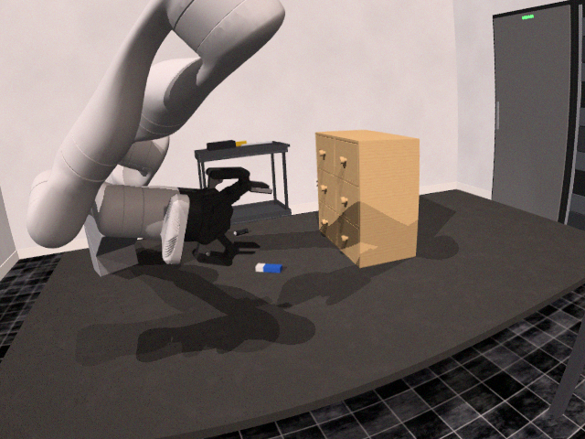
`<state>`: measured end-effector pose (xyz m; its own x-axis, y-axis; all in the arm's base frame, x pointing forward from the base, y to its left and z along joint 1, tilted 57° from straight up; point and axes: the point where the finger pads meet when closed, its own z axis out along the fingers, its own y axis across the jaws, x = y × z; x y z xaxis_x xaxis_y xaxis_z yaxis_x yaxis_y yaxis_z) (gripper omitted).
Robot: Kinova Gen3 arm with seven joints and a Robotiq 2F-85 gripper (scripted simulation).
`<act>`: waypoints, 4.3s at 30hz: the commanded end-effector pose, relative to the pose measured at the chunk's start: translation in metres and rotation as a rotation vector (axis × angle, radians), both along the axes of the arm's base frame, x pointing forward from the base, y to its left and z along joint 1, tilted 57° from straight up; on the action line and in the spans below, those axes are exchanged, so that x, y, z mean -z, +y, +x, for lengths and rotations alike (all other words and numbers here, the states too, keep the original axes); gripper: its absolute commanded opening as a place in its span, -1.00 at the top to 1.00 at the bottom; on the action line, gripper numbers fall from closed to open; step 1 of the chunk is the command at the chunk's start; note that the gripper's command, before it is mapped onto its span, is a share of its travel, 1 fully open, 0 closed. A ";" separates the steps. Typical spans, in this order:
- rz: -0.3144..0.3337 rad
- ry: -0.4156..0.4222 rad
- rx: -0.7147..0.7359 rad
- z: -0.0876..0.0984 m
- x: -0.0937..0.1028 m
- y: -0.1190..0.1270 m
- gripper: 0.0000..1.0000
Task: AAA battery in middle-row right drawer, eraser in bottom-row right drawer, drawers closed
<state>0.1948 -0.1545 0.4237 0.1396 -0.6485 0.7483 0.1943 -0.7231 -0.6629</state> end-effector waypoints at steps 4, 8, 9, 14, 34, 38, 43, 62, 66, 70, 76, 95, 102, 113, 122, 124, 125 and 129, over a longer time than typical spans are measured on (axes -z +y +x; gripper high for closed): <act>-0.001 0.000 0.000 0.000 0.000 0.000 -1.00; -0.001 0.000 0.000 0.000 0.000 0.000 -1.00; -0.001 0.000 0.000 0.000 0.000 0.000 -1.00; -0.001 0.000 0.000 0.000 0.000 0.000 -1.00; -0.093 0.012 -0.057 0.002 -0.007 0.017 -1.00; -0.168 0.019 -0.104 0.003 -0.013 0.032 -1.00; -0.299 0.036 -0.183 0.005 -0.022 0.058 -1.00; -1.076 0.179 -0.570 0.006 -0.023 0.194 -1.00; -1.302 0.246 -0.658 0.005 -0.011 0.225 -1.00; -1.417 0.284 -0.698 0.004 -0.003 0.240 -1.00; -1.758 0.411 -0.801 0.003 0.024 0.278 -1.00; -2.476 0.770 -0.922 0.009 0.101 0.333 -1.00; -2.607 0.852 -0.931 0.012 0.118 0.341 -1.00; -2.740 0.938 -0.926 0.016 0.136 0.347 -1.00; -2.748 0.944 -0.927 0.016 0.138 0.347 -1.00; -2.748 0.944 -0.927 0.016 0.138 0.347 -1.00; -2.748 0.944 -0.927 0.016 0.138 0.347 -1.00; -2.748 0.944 -0.927 0.016 0.138 0.347 -1.00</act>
